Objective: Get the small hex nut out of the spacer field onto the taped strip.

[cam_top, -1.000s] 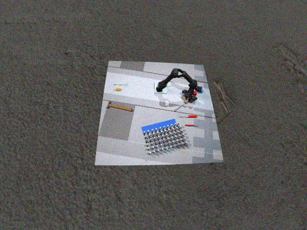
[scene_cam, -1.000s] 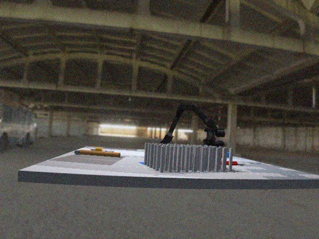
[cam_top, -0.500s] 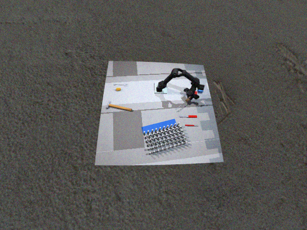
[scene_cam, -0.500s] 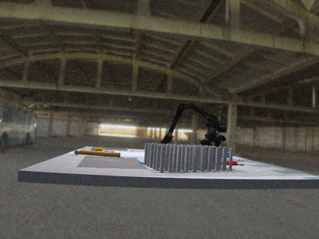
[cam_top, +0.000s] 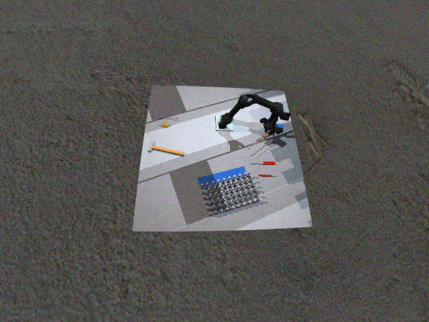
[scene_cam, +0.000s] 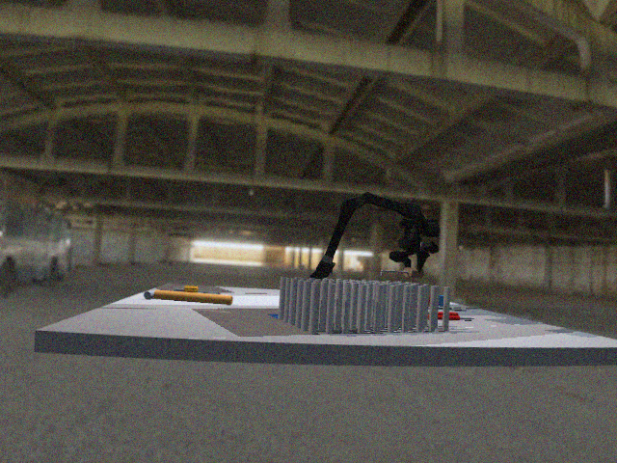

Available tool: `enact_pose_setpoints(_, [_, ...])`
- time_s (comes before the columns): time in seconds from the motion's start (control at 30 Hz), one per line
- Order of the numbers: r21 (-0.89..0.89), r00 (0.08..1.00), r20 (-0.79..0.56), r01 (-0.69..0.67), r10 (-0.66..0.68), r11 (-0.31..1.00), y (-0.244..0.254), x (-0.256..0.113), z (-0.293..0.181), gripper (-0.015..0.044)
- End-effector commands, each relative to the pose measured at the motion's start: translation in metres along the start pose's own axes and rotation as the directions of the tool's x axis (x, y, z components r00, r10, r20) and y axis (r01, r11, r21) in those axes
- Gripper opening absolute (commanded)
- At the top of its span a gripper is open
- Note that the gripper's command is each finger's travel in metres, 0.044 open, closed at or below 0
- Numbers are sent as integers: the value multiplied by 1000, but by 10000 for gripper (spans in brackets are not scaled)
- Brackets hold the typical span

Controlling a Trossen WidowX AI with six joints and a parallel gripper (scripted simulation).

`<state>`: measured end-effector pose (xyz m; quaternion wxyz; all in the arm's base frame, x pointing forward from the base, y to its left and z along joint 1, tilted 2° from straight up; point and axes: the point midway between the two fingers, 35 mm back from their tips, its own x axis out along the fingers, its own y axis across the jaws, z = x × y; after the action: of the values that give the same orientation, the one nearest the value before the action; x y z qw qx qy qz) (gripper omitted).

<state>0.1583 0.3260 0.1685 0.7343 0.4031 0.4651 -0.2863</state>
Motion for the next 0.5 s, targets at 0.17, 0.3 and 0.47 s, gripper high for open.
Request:
enact_pose_setpoints(0.17, [9, 1000, -8, -9, 9, 1000, 6, -48, 21, 0])
enact_pose_setpoints(0.3, [10, 1000, -8, -8, 9, 1000, 7, -51, 23, 0])
enact_pose_setpoints(0.47, [-6, 1000, -7, 3, -3, 1000, 9, -49, 28, 0])
